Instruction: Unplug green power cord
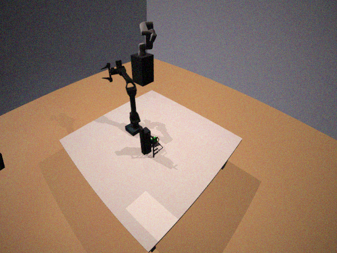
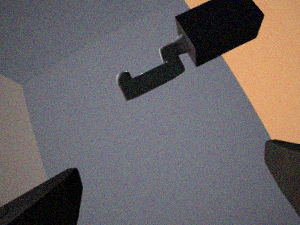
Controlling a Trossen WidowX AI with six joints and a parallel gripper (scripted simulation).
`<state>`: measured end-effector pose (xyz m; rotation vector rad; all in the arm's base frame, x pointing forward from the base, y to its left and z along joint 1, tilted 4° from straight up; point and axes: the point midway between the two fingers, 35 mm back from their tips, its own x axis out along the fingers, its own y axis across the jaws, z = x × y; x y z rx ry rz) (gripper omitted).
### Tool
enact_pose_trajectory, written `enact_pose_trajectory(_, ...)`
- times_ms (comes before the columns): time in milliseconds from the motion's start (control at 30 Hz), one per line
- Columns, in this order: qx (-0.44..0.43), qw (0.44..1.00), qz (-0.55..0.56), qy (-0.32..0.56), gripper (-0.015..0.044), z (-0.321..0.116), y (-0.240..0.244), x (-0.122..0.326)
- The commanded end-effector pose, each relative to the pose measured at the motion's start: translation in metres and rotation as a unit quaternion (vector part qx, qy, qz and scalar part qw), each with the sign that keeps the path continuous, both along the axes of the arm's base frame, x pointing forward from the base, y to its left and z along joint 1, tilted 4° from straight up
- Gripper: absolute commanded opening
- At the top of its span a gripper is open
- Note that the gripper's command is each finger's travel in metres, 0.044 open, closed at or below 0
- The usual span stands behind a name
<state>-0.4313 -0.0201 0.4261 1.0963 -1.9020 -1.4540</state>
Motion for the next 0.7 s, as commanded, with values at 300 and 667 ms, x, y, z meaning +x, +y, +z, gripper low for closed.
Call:
enact_pose_trajectory(300,0.061,0.983,-0.175,0.012,0.0160,-0.031,0.120,-0.001)
enact_pose_trajectory(667,0.240,0.892,-0.383,0.030,0.0160,-0.073,0.291,0.081)
